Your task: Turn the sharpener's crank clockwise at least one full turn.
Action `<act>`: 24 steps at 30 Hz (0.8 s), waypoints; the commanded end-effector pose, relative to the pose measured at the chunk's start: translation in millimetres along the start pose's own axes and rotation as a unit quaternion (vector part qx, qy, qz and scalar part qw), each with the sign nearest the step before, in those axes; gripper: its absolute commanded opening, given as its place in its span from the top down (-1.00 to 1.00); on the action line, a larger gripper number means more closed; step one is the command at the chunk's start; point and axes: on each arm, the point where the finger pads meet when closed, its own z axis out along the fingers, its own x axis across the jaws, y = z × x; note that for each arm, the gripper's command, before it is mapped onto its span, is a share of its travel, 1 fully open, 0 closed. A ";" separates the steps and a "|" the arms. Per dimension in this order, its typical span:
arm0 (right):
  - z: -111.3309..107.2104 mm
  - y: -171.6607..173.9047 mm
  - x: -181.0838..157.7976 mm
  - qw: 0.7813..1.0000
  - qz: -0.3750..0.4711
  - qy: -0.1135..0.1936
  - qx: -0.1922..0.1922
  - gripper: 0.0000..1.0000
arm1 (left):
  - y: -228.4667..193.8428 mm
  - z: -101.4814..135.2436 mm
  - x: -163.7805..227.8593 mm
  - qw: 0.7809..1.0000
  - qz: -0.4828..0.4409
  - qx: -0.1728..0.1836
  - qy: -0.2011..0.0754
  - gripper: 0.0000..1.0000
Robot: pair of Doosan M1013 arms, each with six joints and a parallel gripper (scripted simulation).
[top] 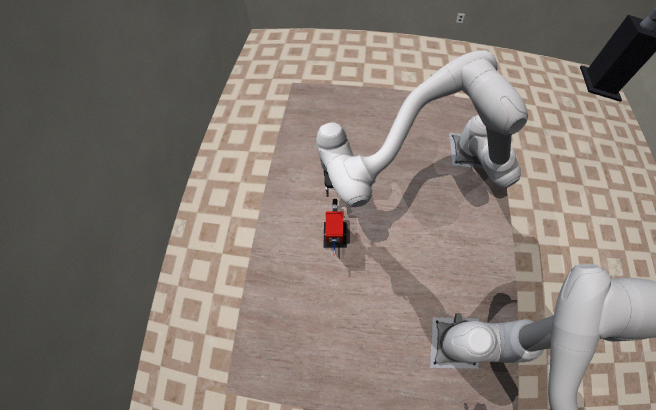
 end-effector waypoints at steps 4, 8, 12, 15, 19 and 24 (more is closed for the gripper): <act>-7.1 1.0 -0.3 1.000 0.000 -0.002 0.000 -0.93 | -2.2 -0.5 3.6 1.000 0.002 -0.001 0.003 -1.00; -6.9 1.1 -0.7 1.000 0.000 -0.002 0.000 -0.93 | -2.2 -0.5 3.6 1.000 0.002 -0.001 0.003 -1.00; -6.6 1.0 -0.5 1.000 0.000 -0.002 0.000 1.00 | -2.2 -0.5 3.6 1.000 0.002 -0.001 0.003 -1.00; -6.6 1.0 -0.5 1.000 0.000 -0.002 0.000 1.00 | -2.2 -0.5 3.6 1.000 0.002 -0.001 0.003 -1.00; -6.6 1.0 -0.5 1.000 0.000 -0.002 0.000 1.00 | -2.2 -0.5 3.6 1.000 0.002 -0.001 0.003 -1.00; -6.6 1.0 -0.5 1.000 0.000 -0.002 0.000 1.00 | -2.2 -0.5 3.6 1.000 0.002 -0.001 0.003 -1.00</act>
